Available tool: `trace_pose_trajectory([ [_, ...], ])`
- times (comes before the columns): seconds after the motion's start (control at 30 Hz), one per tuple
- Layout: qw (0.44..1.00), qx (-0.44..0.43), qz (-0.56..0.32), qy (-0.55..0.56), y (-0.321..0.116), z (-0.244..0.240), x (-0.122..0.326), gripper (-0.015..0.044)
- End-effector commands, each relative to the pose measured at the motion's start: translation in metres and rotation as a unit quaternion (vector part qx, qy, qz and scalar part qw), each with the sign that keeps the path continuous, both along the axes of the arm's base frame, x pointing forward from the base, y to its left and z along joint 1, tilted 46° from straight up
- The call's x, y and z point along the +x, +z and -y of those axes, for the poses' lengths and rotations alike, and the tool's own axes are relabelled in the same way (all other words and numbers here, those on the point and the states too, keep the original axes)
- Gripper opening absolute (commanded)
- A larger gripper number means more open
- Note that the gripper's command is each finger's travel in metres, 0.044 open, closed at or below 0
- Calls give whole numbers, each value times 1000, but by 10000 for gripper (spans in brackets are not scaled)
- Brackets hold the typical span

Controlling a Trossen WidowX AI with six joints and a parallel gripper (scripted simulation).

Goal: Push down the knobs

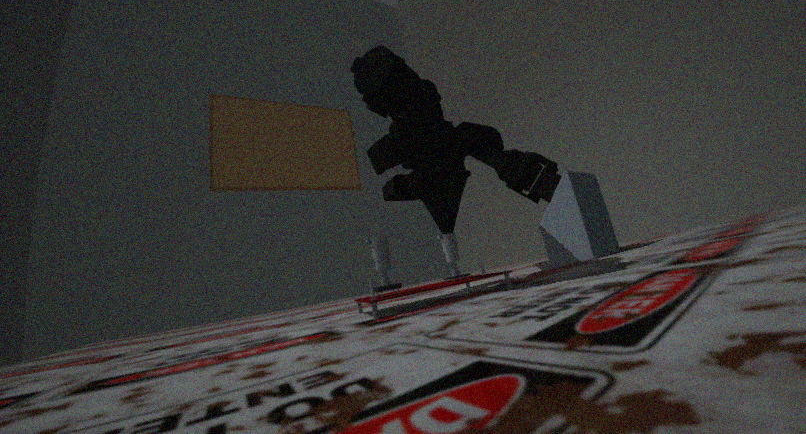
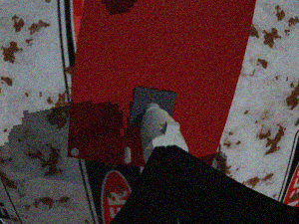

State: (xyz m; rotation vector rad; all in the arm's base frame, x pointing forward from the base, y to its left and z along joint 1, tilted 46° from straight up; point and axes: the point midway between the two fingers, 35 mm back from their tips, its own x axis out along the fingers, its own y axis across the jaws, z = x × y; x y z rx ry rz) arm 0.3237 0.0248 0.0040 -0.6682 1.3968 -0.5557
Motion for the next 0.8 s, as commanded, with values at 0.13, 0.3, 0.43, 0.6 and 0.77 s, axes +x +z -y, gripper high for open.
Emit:
trace_pose_trajectory([
  [0.13, 1000, -2, 1, -5, -4, 6, 2, 0],
  [0.3, 1000, -2, 1, -5, -6, 8, 2, 0],
  [0.43, 1000, -2, 1, -5, -6, 8, 2, 0],
  [0.6, 1000, -2, 1, -5, -6, 8, 2, 0],
  [0.77, 1000, -2, 1, -5, -7, 10, 2, 0],
])
